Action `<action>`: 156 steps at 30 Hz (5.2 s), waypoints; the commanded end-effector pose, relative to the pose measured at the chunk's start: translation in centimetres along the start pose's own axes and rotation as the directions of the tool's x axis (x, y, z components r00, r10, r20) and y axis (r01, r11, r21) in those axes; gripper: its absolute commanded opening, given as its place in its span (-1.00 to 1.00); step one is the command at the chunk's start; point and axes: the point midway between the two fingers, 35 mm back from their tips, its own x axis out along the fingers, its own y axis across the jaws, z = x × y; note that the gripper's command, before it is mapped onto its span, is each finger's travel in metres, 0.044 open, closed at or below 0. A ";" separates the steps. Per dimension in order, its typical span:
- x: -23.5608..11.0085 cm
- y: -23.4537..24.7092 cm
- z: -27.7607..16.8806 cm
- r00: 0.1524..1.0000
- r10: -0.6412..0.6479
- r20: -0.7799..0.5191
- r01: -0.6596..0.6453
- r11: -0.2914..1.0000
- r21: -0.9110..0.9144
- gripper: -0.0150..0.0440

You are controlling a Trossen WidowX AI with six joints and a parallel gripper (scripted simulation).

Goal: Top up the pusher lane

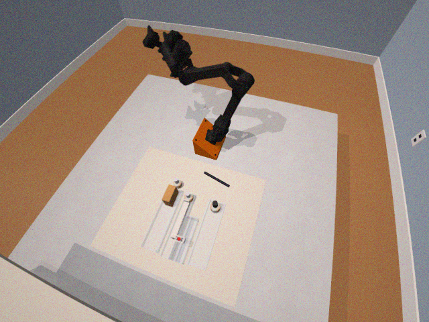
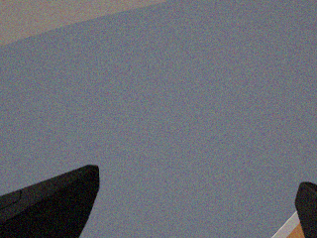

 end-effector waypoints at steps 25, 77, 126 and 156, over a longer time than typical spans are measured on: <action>-19.0 16.4 -21.2 0.456 0.229 -0.860 -0.840 0.430 -0.331 1.00; -56.2 4.3 -24.9 -0.422 -0.594 -0.685 -0.674 -0.300 0.675 1.00; -54.4 6.5 -23.5 -0.394 -0.578 -0.714 -0.684 -0.334 0.648 -0.49; -60.3 4.0 -18.1 -0.423 -0.595 -0.683 -0.661 -0.313 0.682 -0.49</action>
